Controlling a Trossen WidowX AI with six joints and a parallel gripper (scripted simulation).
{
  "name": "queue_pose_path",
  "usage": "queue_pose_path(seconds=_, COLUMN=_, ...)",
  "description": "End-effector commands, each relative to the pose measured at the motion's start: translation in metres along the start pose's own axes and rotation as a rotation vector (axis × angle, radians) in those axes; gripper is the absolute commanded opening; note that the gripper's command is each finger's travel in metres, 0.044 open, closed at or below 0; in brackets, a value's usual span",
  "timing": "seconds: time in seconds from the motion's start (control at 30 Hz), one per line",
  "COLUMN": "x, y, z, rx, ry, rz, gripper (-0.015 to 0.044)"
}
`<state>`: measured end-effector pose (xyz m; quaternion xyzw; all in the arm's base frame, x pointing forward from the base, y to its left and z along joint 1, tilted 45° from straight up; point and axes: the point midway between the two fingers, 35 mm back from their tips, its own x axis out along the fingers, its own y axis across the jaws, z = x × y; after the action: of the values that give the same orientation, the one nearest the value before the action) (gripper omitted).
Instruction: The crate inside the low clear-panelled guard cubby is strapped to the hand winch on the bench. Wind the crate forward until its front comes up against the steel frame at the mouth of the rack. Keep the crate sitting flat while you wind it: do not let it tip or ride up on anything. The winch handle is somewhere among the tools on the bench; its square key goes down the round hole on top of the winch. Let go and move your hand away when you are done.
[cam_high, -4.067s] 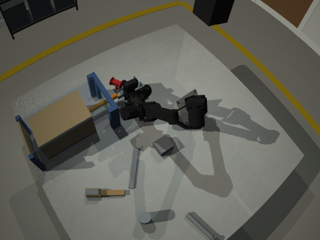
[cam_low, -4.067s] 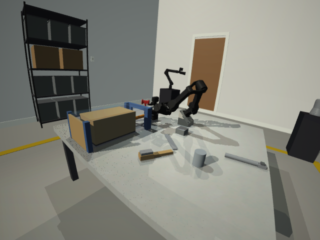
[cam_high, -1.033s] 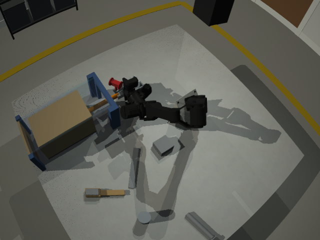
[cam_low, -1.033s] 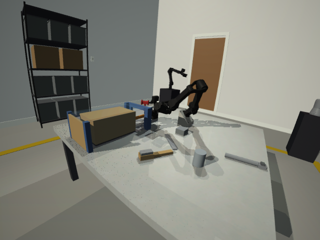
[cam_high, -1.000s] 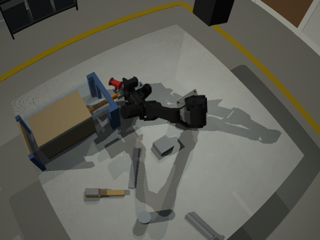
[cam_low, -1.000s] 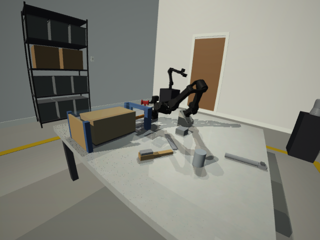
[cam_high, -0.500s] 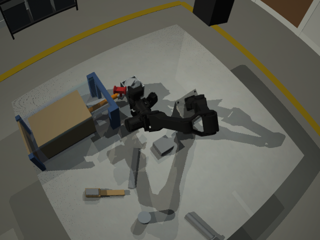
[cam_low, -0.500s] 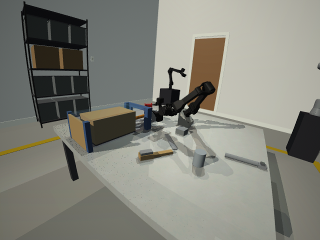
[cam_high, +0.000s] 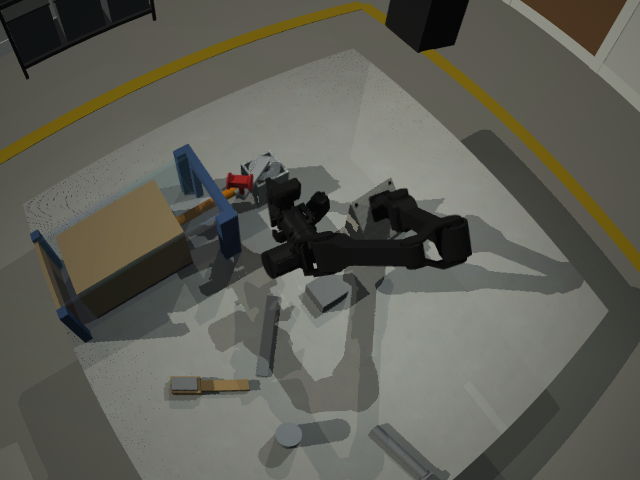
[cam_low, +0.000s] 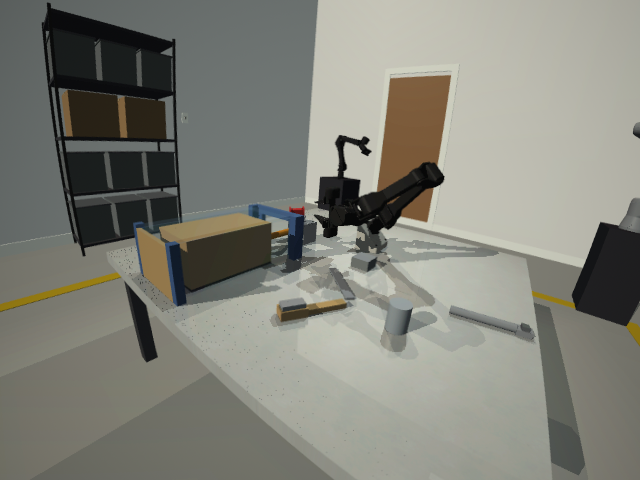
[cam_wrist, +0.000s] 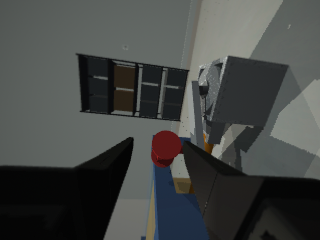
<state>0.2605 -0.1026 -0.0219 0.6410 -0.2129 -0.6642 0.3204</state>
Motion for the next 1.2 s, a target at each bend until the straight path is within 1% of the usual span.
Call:
queue_pose_path(seconds=0.0, x=-0.002, y=0.044, z=-0.002, rx=0.014, ry=0.012, rz=0.002, gripper=0.0240)
queue_pose_path(seconds=0.07, x=-0.002, y=0.064, z=0.001, rx=0.012, ry=0.013, rz=0.008, gripper=0.0240)
queue_pose_path(seconds=0.1, x=-0.002, y=0.067, z=0.001, rx=0.011, ry=0.013, rz=0.009, gripper=0.0240)
queue_pose_path(seconds=0.7, x=-0.002, y=0.064, z=0.000, rx=0.031, ry=0.013, rz=0.017, gripper=0.0240)
queue_pose_path(seconds=0.73, x=-0.001, y=0.064, z=0.000, rx=0.014, ry=0.011, rz=0.012, gripper=0.0266)
queue_pose_path(seconds=0.8, x=0.004, y=0.063, z=-0.001, rx=-0.120, ry=-0.006, rz=-0.029, gripper=0.0319)
queue_pose_path(seconds=0.93, x=0.020, y=0.058, z=-0.004, rx=-0.518, ry=-0.023, rz=-0.169, gripper=0.0424)
queue_pose_path(seconds=0.97, x=0.024, y=0.056, z=-0.004, rx=-0.615, ry=-0.018, rz=-0.206, gripper=0.0440)
queue_pose_path(seconds=1.07, x=0.035, y=0.052, z=-0.005, rx=-0.899, ry=0.020, rz=-0.320, gripper=0.0440)
queue_pose_path(seconds=1.17, x=0.045, y=0.049, z=-0.005, rx=-1.172, ry=0.094, rz=-0.434, gripper=0.0440)
